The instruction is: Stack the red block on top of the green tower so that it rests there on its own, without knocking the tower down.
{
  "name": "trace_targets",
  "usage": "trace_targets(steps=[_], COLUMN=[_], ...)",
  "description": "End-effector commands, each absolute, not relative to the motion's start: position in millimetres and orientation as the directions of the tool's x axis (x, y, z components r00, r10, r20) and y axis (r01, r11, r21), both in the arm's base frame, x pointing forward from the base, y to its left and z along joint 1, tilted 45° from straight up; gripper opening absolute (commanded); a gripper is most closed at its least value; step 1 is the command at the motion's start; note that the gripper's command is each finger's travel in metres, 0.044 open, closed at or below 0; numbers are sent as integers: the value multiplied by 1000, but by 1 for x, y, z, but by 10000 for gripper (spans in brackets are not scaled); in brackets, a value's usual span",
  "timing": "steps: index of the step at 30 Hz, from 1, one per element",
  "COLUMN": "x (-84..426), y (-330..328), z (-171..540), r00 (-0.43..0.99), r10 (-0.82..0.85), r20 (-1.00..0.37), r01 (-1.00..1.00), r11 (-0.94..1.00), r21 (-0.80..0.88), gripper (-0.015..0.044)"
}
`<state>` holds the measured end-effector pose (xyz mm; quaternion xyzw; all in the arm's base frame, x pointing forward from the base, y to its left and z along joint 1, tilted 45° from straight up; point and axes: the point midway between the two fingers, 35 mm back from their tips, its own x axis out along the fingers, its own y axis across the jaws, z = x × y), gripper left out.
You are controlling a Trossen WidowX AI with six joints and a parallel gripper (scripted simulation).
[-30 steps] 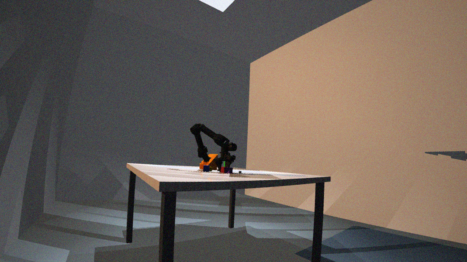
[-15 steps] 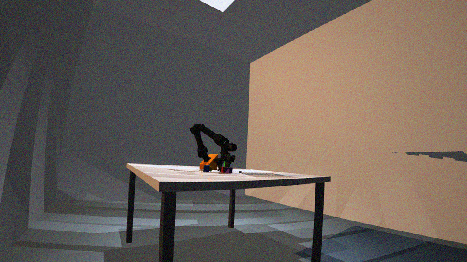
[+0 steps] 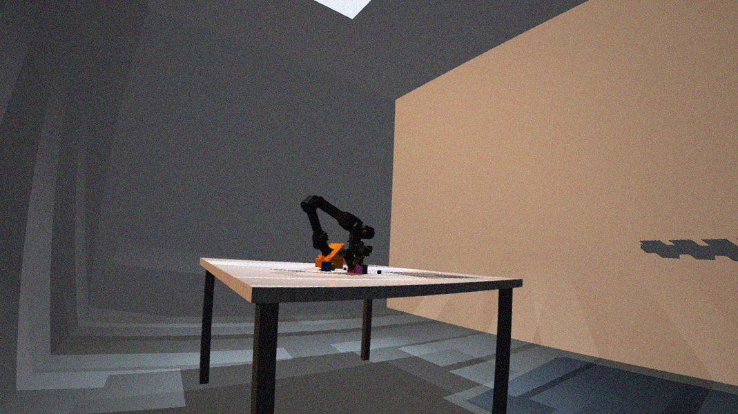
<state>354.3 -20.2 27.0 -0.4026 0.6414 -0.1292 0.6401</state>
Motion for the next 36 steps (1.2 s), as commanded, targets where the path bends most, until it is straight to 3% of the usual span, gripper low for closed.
trace_targets(steps=[1, 3, 22, 36], x=[354, 353, 338, 310], y=[-15, -9, 59, 85], z=[33, 39, 109, 83], r00=[147, 147, 145, 145], r10=[-685, -684, -682, -672], r20=[-714, -714, -717, -726], r01=[-350, -350, -352, -357], r11=[639, 640, 642, 649], r21=[-685, -684, -681, -672], gripper=[45, 0, 0, 0])
